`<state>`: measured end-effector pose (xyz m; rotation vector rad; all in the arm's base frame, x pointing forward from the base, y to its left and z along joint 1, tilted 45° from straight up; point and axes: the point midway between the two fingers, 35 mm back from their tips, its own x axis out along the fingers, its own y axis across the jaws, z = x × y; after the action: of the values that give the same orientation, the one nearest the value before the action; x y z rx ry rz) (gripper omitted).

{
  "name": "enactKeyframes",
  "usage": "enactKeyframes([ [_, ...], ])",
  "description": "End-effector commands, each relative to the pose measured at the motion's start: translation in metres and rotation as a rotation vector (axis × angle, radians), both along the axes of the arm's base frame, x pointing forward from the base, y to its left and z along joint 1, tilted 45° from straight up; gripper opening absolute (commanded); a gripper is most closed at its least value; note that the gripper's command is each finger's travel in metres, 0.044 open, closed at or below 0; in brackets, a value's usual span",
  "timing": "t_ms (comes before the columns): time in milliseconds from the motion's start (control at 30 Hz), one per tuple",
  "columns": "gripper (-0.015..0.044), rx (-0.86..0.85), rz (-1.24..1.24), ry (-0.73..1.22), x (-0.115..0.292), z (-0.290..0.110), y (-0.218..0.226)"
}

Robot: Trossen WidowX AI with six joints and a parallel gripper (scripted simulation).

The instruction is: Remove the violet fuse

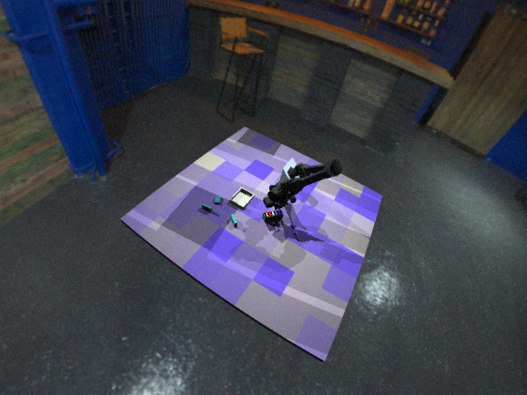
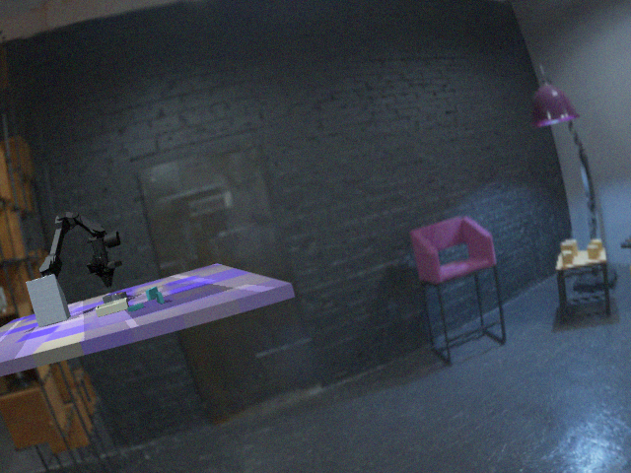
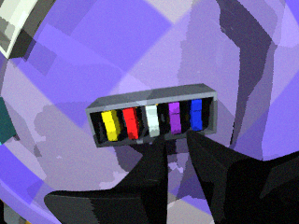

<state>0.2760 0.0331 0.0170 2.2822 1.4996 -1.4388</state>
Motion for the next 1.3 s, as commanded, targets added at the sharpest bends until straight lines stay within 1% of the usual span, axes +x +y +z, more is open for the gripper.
enactKeyframes([
  [0,0.0074,0.010,-0.008,0.008,-0.002,0.001,0.003],
  [1267,0.0074,0.012,-0.008,0.008,0.000,-0.019,0.025],
])
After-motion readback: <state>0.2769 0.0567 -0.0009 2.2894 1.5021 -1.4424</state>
